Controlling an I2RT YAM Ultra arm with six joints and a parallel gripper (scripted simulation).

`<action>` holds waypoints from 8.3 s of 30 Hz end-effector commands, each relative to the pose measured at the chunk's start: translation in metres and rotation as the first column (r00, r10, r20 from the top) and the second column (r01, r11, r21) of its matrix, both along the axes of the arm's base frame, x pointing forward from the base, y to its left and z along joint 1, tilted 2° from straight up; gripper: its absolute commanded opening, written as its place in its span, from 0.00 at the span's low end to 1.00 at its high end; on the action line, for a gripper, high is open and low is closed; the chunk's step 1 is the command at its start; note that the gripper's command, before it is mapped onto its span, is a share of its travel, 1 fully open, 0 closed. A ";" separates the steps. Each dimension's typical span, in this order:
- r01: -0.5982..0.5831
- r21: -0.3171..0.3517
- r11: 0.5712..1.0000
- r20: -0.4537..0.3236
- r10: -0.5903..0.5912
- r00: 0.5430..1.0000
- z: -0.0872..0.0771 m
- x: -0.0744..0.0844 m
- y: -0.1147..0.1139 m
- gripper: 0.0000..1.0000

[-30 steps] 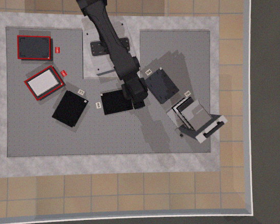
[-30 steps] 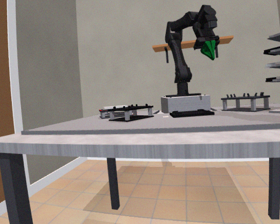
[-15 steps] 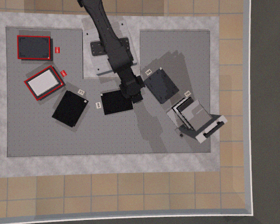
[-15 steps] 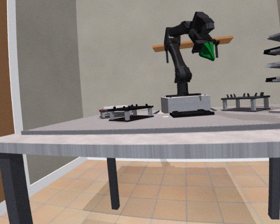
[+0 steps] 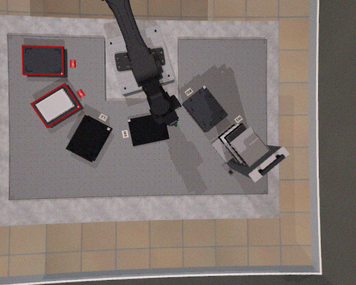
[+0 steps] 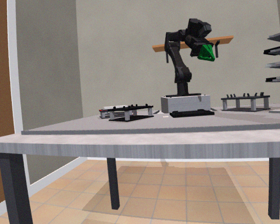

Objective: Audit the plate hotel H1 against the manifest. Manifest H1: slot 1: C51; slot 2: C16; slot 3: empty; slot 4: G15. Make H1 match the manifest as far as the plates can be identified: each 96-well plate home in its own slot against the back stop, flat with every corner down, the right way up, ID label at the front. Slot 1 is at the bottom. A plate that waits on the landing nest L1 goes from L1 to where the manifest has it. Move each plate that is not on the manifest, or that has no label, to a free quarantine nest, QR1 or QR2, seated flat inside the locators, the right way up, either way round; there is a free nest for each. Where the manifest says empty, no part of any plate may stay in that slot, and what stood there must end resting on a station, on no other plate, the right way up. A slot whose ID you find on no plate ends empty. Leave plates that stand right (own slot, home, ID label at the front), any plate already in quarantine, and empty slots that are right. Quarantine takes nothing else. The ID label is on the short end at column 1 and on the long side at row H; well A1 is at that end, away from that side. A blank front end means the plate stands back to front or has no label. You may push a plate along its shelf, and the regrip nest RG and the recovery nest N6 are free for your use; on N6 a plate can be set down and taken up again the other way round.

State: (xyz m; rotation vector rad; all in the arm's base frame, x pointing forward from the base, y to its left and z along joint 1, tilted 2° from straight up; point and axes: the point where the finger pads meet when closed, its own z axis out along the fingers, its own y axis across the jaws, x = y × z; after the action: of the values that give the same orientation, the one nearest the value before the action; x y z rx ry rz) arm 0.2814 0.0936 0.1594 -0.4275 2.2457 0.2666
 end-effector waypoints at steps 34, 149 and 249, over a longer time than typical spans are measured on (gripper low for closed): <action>-0.125 0.028 0.992 0.235 0.114 0.965 0.022 -0.012 0.059 0.00; -0.124 0.033 0.992 0.232 0.113 0.966 0.088 -0.046 0.151 1.00; -0.124 0.033 0.992 0.234 0.113 0.966 0.048 0.003 0.179 1.00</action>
State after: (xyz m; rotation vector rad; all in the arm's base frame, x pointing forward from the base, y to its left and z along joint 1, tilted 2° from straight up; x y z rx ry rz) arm 0.2827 0.2707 0.2008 -0.5501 2.0033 0.3038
